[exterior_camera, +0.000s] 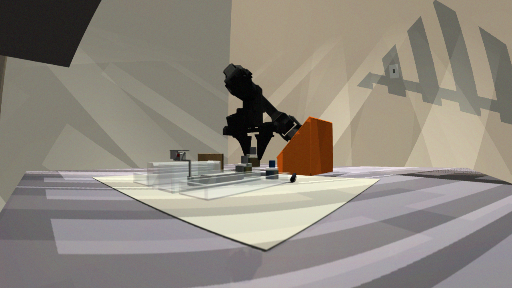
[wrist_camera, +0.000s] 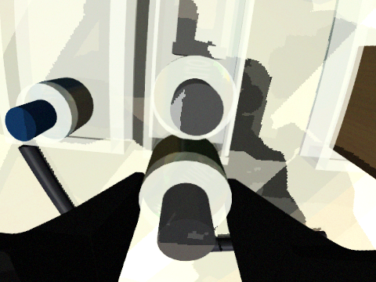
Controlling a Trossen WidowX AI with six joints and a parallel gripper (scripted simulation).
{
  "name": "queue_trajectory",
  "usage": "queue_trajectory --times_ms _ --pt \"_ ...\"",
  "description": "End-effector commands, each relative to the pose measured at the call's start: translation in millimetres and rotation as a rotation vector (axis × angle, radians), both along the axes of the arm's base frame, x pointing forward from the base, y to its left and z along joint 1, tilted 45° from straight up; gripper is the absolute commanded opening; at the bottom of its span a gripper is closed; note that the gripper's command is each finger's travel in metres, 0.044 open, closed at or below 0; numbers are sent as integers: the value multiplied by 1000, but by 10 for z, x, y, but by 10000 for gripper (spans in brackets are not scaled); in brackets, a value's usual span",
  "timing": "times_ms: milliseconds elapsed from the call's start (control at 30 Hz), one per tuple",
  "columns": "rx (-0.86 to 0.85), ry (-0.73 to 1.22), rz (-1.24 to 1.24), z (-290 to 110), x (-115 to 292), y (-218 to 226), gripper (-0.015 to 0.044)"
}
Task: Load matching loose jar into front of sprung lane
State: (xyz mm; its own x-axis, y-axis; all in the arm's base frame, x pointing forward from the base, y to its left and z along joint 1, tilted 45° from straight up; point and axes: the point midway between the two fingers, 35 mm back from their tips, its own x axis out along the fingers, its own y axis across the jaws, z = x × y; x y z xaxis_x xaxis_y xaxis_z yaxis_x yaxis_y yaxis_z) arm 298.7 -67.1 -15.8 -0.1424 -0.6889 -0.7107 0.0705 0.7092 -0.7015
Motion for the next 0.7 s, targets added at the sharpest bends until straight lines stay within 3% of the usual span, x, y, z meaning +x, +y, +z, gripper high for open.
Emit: queue_trajectory --times_ms 0,667 --pt "-5 -13 6 7 73 -7 0" --pt "-5 -14 6 8 164 -18 0"
